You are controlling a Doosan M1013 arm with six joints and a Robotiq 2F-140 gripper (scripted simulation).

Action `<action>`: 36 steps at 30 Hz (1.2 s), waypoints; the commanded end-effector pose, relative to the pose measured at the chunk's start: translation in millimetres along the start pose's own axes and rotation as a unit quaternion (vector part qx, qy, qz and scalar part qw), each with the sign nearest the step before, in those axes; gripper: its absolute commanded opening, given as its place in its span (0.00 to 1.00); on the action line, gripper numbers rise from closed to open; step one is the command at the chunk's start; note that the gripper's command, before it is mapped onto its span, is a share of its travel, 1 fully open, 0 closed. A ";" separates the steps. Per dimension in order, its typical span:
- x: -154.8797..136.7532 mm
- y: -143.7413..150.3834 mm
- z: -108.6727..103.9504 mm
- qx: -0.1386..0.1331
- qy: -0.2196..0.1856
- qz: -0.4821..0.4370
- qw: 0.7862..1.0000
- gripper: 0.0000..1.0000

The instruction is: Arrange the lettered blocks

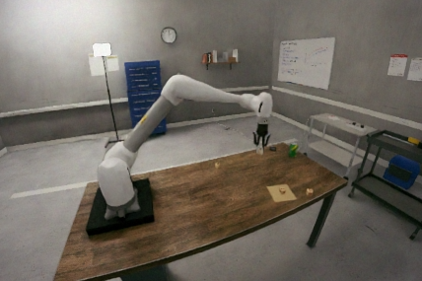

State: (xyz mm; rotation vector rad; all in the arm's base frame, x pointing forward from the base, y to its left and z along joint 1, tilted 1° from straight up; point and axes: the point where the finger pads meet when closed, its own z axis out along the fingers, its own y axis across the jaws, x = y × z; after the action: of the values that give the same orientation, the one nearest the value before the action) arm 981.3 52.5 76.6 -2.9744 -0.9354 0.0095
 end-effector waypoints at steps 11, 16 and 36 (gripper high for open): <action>-33.4 40.7 -2.7 -0.001 0.001 0.220 0.975 0.24; -43.6 52.1 -2.9 -0.001 0.001 0.282 0.959 0.24; -97.5 106.4 -4.2 -0.001 0.001 0.571 0.821 0.24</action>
State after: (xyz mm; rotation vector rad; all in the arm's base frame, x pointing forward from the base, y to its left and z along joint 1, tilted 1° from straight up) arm 964.5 -77.2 76.5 -3.0310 0.7520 0.0271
